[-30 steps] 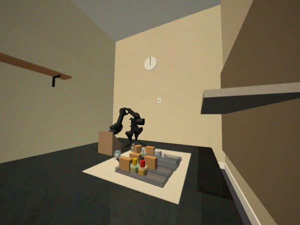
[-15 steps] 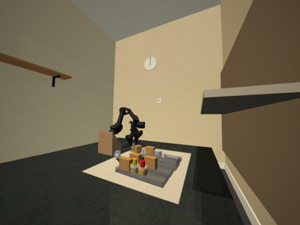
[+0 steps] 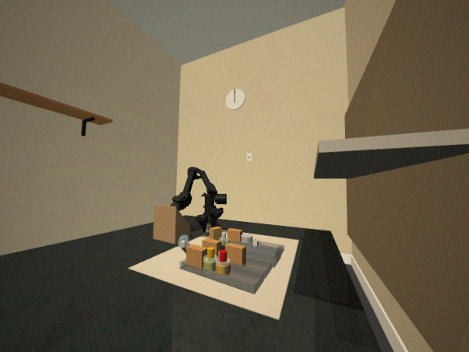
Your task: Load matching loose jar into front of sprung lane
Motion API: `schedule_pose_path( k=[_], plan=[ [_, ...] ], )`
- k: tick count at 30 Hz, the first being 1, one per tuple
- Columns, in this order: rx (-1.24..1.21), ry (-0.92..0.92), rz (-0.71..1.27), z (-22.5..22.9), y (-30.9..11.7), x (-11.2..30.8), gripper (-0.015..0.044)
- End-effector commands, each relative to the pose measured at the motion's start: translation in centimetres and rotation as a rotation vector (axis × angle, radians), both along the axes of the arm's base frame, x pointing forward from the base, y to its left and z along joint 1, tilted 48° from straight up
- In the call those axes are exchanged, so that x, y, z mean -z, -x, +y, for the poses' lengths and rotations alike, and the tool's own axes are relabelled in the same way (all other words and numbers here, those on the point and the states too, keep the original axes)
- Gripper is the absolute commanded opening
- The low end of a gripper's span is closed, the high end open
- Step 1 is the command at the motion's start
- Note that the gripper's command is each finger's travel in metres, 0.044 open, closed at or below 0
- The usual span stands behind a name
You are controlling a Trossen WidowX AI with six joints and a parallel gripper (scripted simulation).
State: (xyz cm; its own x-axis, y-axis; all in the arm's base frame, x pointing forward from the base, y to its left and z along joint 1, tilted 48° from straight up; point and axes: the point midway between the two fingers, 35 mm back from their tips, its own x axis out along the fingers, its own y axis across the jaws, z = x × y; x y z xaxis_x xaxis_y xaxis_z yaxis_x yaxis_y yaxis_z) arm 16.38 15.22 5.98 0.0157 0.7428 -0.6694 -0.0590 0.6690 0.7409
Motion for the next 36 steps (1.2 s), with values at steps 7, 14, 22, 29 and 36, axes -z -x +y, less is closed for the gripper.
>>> schedule_pose_path(
  k=[7,14,22,29,36],
  plan=[
    [0.003,0.002,0.011,0.8,0.2,0.9,0.0387],
    [0.003,0.002,0.011,0.8,0.2,0.9,0.0204],
    [0.003,0.002,0.011,0.8,0.2,0.9,0.0131],
    [0.003,0.021,0.009,-0.9,-0.2,-0.3,0.0],
    [0.001,0.031,0.011,-3.1,-0.3,-2.2,0.0]
  ],
)
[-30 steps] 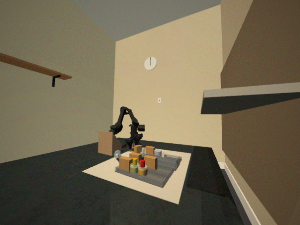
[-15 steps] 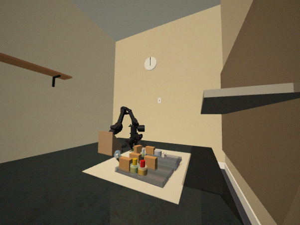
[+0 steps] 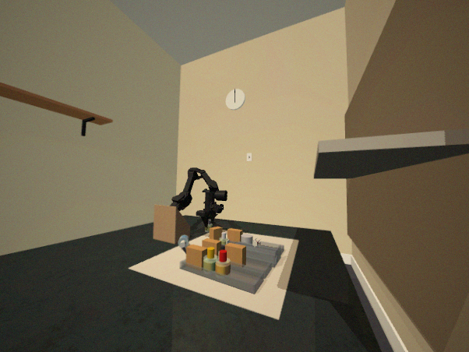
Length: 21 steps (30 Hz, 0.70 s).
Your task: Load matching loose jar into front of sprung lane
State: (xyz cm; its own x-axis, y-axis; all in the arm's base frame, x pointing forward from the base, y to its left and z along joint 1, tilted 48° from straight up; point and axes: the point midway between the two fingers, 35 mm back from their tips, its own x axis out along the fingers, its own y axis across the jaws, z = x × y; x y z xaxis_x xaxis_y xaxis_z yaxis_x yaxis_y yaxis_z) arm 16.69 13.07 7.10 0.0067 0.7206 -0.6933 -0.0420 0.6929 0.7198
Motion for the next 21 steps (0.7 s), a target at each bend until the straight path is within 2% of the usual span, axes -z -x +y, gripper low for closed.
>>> schedule_pose_path(
  k=[1,13,21],
  plan=[
    [-0.004,-0.001,-0.007,-1.2,0.0,-1.4,0.0],
    [-0.003,-0.023,-0.006,-4.2,1.0,-5.5,0.0],
    [0.001,-0.025,-0.004,-4.5,0.2,-5.4,0.0]
  ],
)
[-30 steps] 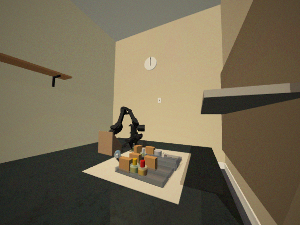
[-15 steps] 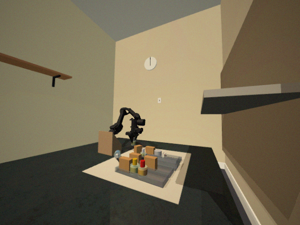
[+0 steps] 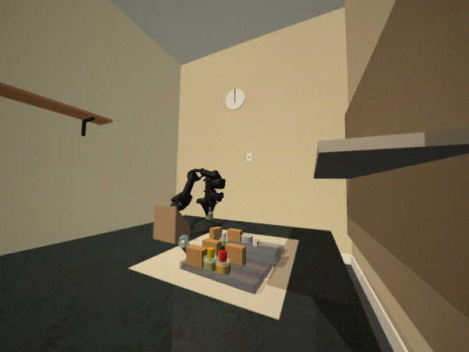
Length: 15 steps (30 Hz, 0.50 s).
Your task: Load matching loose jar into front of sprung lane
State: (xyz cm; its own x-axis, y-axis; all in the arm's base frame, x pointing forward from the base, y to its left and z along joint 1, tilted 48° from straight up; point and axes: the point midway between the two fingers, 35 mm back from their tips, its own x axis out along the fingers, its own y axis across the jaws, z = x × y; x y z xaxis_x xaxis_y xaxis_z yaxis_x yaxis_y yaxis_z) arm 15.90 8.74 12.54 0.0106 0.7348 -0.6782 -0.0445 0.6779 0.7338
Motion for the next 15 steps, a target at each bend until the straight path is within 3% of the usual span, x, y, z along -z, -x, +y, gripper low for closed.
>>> schedule_pose_path(
  k=[1,15],
  plan=[
    [0.001,-0.004,0.001,-0.3,-0.9,0.2,0.0],
    [0.021,0.0,0.016,-1.6,-5.4,2.8,0.0]
  ],
)
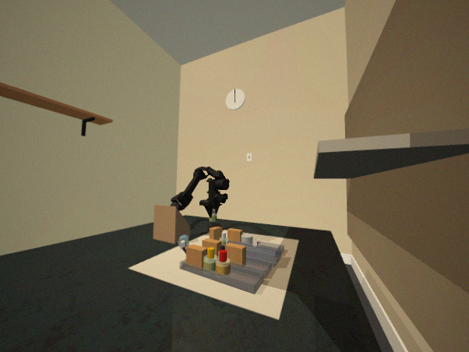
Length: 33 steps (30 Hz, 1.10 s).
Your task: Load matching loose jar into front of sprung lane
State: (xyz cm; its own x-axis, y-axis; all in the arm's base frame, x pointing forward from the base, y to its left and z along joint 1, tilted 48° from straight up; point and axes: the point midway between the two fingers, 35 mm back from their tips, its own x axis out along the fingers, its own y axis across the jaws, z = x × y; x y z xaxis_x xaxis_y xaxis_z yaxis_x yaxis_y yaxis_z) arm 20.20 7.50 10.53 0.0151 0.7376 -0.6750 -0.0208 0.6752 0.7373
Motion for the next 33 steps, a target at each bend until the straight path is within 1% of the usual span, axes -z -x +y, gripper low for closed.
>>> schedule_pose_path(
  k=[1,22,28,33],
  plan=[
    [0.003,0.005,0.002,-0.5,-1.4,1.0,0.0],
    [0.02,0.003,0.022,-2.5,-7.0,7.3,0.0],
    [0.023,0.001,0.027,-3.0,-8.1,9.5,0.0],
    [0.024,0.001,0.028,-3.0,-8.3,9.9,0.0]
  ],
)
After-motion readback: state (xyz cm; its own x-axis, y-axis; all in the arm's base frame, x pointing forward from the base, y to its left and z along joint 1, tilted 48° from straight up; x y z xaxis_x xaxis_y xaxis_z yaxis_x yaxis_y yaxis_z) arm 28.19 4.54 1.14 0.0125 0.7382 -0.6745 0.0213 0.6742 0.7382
